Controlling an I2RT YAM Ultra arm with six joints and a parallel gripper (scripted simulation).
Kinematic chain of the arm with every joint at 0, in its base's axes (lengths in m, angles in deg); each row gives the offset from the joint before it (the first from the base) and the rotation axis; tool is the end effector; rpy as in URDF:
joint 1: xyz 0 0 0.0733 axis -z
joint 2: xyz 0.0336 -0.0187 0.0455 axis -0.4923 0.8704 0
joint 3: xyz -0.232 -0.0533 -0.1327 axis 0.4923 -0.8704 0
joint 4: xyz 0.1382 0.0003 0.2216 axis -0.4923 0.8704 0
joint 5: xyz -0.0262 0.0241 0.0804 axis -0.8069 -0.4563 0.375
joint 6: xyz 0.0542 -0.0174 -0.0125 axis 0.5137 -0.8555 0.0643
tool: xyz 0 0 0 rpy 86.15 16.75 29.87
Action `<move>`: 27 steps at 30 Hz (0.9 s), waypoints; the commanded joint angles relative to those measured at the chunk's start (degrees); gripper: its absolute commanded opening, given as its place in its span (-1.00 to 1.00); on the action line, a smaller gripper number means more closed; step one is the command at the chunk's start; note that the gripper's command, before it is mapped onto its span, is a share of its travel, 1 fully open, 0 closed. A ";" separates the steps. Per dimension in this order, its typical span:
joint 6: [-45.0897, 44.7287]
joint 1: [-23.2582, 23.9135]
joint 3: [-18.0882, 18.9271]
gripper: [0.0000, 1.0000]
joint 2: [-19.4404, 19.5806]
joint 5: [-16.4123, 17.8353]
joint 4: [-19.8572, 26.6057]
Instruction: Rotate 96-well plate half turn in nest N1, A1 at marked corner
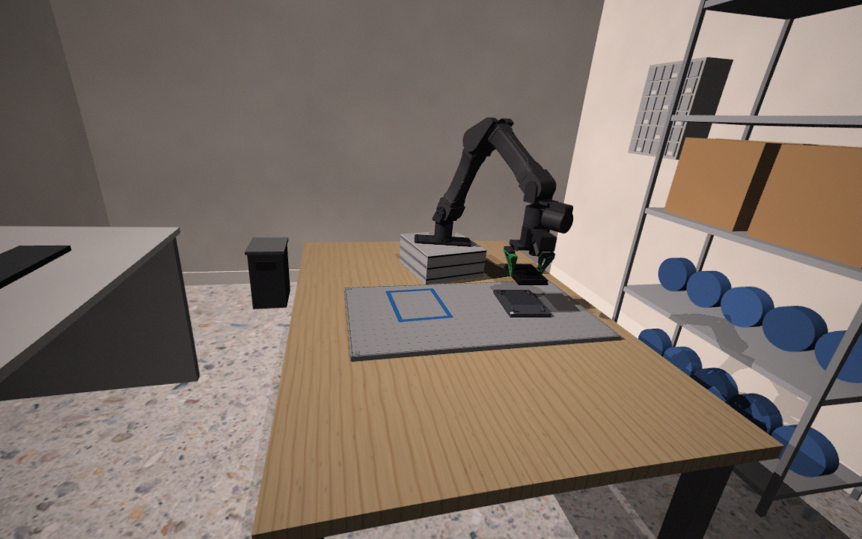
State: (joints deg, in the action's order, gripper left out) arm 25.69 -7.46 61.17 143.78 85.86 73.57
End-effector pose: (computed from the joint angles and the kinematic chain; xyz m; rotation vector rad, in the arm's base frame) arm 0.2905 0.2198 0.1574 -0.1623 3.1097 0.0235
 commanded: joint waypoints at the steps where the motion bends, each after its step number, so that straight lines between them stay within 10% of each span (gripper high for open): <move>1: -0.16 0.02 0.40 -1.00 -0.36 -0.26 -0.01; 27: -0.18 0.04 -0.82 -1.00 0.75 -0.26 -2.34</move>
State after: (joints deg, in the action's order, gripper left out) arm 25.58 -7.46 60.18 144.89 85.84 72.34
